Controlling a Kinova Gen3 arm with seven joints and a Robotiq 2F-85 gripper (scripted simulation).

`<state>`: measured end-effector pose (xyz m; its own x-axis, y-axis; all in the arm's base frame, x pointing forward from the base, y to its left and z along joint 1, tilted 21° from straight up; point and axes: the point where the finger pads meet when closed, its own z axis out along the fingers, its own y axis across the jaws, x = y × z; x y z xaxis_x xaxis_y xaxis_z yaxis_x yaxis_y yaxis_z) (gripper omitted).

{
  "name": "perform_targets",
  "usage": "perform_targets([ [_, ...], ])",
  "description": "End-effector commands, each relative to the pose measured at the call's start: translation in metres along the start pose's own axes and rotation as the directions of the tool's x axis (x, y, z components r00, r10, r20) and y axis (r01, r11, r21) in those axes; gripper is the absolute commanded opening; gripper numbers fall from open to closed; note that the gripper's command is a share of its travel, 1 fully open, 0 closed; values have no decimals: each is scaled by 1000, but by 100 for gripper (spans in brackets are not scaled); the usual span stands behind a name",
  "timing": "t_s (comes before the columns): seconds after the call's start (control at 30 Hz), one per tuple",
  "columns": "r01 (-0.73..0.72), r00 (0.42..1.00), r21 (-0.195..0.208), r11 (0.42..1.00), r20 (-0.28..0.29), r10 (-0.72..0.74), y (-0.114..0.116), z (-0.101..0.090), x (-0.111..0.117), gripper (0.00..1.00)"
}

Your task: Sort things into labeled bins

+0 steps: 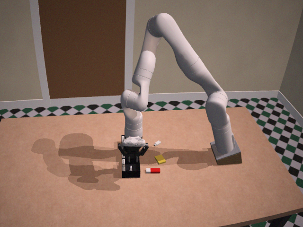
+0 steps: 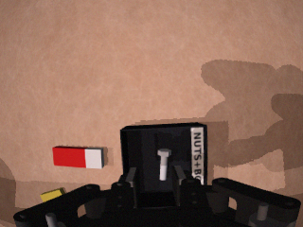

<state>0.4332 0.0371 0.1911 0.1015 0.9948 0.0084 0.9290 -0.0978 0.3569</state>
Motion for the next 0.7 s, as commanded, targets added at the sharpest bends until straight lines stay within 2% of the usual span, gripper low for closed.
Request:
perform_targets([
  [0.0, -2, 1000, -3, 1000, 2, 2, 1, -2, 0, 30],
  [0.67, -1, 1000, -1, 1000, 5, 1, 2, -3, -2, 30],
])
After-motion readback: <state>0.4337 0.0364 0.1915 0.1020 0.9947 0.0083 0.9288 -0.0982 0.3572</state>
